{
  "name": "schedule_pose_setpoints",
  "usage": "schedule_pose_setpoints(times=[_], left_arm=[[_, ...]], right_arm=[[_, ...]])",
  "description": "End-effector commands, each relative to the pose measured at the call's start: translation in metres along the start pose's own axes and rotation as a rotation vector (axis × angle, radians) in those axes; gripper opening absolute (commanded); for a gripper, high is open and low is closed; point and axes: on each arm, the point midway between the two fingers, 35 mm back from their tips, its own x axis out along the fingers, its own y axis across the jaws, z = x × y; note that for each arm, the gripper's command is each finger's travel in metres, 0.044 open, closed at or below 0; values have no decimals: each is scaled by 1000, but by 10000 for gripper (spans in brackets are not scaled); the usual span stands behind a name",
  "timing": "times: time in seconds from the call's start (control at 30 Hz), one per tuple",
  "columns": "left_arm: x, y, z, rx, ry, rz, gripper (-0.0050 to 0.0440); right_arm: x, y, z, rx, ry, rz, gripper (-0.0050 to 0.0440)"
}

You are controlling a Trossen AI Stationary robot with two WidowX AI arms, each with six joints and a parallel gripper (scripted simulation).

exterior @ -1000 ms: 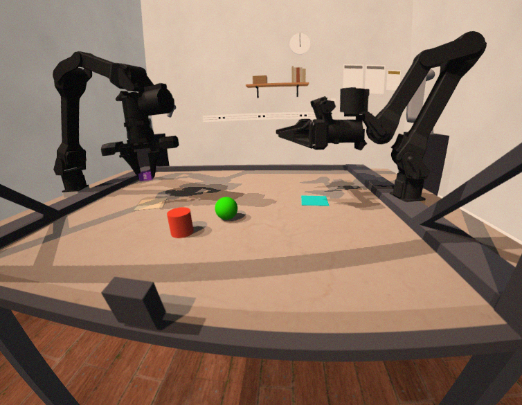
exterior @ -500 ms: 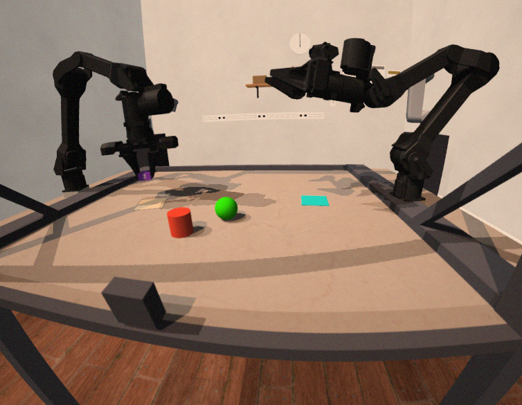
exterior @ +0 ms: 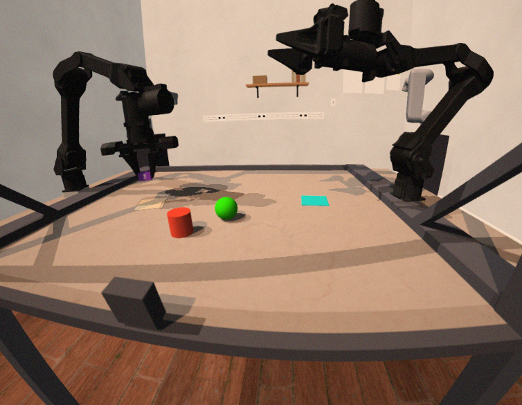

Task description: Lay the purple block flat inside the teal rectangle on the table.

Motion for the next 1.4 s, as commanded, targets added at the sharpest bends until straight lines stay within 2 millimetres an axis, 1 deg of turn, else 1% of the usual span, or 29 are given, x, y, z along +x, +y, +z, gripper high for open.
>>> schedule_pose_setpoints(times=[0.0, 0.07, 0.13, 0.27, 0.3, 0.53, 0.6, 0.63, 0.67, 0.77, 1.1, 1.17, 1.37], left_arm=[[-2, -5, -2, 19, 12, -17, -50], [0, -6, -2, 34, 13, -20, -50], [4, -11, -3, 94, 22, -38, -50], [11, -32, -11, 306, 51, -131, -50], [12, -37, -13, 352, 55, -152, -50], [17, -67, -24, 645, 54, -295, -50], [17, -67, -24, 645, 54, -295, -50], [15, -72, -25, 698, 50, -328, -50], [19, -78, -27, 754, 42, -351, -50], [19, -91, -31, 893, 17, -423, -50], [17, -129, -41, 1286, -123, -633, -50], [17, -129, -41, 1286, -123, -633, -50], [11, -154, -46, 1544, -283, -765, -50]], right_arm=[[0, 1, 9, -3, -11, -2, 440], [0, 1, 9, -3, -11, -2, 440], [0, 1, 9, -3, -10, -1, 440], [0, 1, 8, -3, -8, -1, 440], [0, 1, 3, -3, 0, -1, 440], [0, 1, 3, -3, 0, -1, 440], [0, 1, 3, -3, 0, -1, 440], [0, 1, 3, -3, 0, -1, 440], [0, 1, 3, -3, 0, -1, 440], [0, 1, 3, -3, 0, -1, 440], [0, 1, 3, -3, 0, -1, 440], [0, 1, 3, -3, 0, -1, 440], [0, 1, 3, -3, 0, -1, 440]])
